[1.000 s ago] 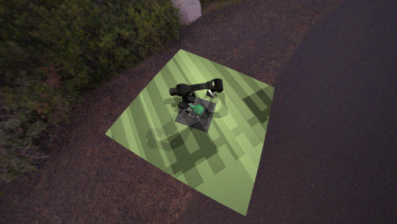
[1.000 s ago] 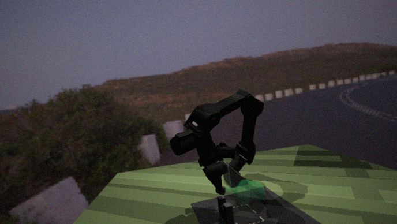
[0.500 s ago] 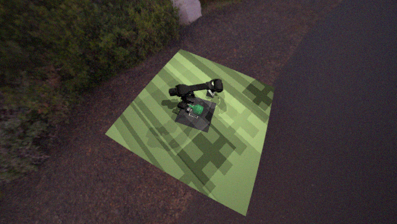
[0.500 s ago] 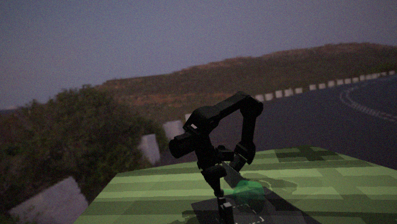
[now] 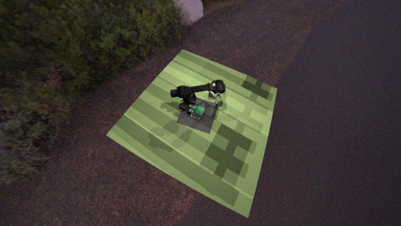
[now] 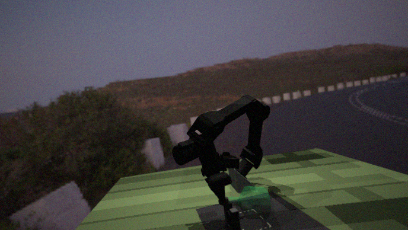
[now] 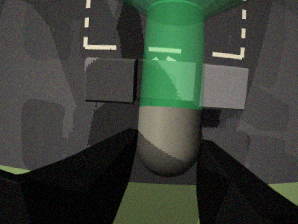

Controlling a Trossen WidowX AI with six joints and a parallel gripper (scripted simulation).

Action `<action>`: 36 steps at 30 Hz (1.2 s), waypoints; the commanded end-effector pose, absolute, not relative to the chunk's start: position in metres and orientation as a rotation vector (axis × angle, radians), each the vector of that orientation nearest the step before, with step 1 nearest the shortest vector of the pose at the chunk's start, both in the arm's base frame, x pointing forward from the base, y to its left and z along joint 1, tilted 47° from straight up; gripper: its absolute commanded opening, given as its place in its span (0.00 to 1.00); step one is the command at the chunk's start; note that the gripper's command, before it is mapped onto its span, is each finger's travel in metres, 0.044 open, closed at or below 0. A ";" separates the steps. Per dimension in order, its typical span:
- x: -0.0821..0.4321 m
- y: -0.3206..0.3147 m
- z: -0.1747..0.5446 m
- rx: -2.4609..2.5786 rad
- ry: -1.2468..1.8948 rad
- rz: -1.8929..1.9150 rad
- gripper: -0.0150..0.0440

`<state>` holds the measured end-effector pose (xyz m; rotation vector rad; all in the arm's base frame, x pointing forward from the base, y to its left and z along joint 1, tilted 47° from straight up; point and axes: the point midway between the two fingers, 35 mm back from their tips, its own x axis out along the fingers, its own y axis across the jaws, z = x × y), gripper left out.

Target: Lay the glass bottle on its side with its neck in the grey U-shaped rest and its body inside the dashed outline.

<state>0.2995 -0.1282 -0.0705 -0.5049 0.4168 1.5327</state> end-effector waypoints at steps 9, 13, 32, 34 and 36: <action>0.299 -0.124 -0.081 -0.508 0.416 1.532 0.42; 0.299 -0.124 -0.083 -0.512 0.415 1.532 0.42; 0.299 -0.120 -0.089 -0.531 0.410 1.529 0.42; 0.299 -0.120 -0.090 -0.533 0.410 1.528 0.42; 0.299 -0.120 -0.090 -0.535 0.409 1.528 0.42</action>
